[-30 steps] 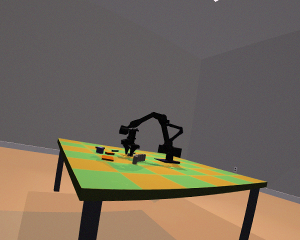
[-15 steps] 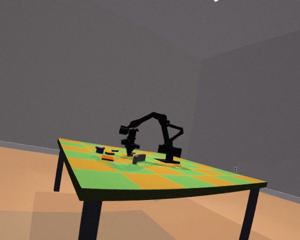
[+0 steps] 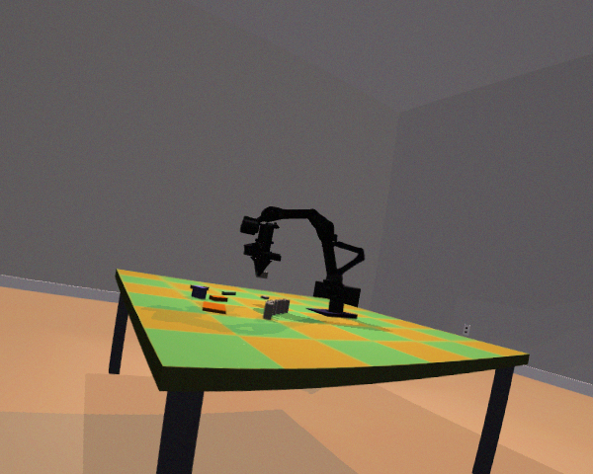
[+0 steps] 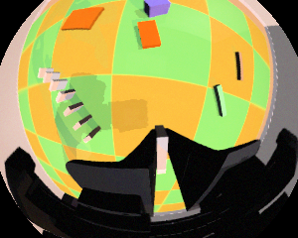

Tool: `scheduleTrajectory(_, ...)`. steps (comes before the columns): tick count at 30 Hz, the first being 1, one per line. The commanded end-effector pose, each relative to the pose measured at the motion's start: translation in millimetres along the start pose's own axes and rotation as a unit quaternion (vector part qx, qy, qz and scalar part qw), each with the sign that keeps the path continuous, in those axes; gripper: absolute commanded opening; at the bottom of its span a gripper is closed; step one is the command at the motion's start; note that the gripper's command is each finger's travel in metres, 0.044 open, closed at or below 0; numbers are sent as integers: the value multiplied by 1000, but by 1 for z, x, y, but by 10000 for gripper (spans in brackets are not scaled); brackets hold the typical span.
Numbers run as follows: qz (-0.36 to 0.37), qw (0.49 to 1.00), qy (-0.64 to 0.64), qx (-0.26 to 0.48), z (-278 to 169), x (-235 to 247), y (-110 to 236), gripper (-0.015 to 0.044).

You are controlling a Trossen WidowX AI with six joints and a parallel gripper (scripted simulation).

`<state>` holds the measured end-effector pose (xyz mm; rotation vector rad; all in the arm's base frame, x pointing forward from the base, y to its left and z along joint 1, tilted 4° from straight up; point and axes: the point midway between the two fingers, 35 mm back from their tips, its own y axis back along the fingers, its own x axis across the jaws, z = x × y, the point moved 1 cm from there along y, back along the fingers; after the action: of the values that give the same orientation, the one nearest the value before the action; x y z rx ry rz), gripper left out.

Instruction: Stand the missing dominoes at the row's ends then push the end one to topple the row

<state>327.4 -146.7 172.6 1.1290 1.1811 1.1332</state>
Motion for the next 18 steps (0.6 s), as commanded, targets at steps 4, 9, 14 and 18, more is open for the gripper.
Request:
scheduleTrajectory(4, 1, 1000, -3, -1, 1, 0, 47, 28)
scheduleTrajectory(9, 0, 1000, -10, -1, -11, -20, 47, 28)
scheduleTrajectory(14, -1, 1000, -16, 0, -24, -39, 47, 28)
scheduleTrajectory(18, 0, 1000, -22, -12, -22, -41, 44, 28)
